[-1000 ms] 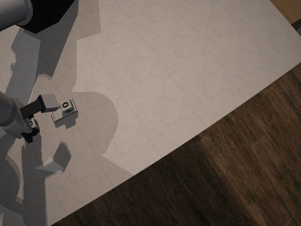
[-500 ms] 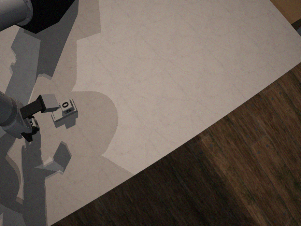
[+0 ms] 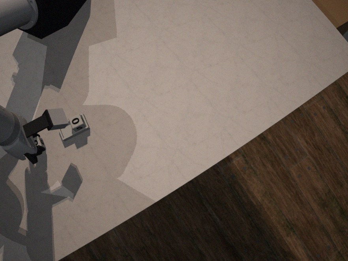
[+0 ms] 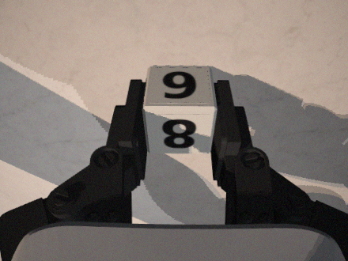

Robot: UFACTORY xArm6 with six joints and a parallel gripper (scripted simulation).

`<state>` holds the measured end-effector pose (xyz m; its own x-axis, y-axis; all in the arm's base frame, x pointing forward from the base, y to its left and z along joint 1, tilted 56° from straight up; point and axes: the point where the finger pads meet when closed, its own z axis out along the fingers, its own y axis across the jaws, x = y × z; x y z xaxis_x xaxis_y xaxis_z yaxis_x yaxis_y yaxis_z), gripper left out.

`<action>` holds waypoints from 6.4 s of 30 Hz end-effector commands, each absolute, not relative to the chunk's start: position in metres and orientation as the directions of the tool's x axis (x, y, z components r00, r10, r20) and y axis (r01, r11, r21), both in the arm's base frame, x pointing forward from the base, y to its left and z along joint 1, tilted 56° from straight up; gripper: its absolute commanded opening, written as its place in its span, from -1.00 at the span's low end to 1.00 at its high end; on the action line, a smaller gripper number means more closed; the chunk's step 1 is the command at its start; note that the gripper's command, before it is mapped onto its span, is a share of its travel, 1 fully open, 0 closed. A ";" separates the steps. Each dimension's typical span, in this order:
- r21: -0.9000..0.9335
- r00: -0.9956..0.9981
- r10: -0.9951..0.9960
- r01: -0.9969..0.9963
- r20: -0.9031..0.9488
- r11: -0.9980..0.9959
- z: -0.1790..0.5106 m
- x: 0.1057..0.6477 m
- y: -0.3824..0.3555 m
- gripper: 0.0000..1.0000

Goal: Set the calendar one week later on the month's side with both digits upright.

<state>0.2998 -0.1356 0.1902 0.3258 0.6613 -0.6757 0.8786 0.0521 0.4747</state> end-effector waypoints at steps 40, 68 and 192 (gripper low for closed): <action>0.476 0.326 0.662 0.878 -0.675 0.053 0.242 0.269 -0.068 -0.43; 0.488 0.342 0.663 0.872 -0.666 0.041 0.191 0.293 0.008 -0.43; 0.488 0.342 0.663 0.872 -0.667 0.041 0.143 0.323 -0.054 -0.43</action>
<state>0.3222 -0.0539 0.1435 0.3412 0.6613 -0.6680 0.8730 0.0405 0.4860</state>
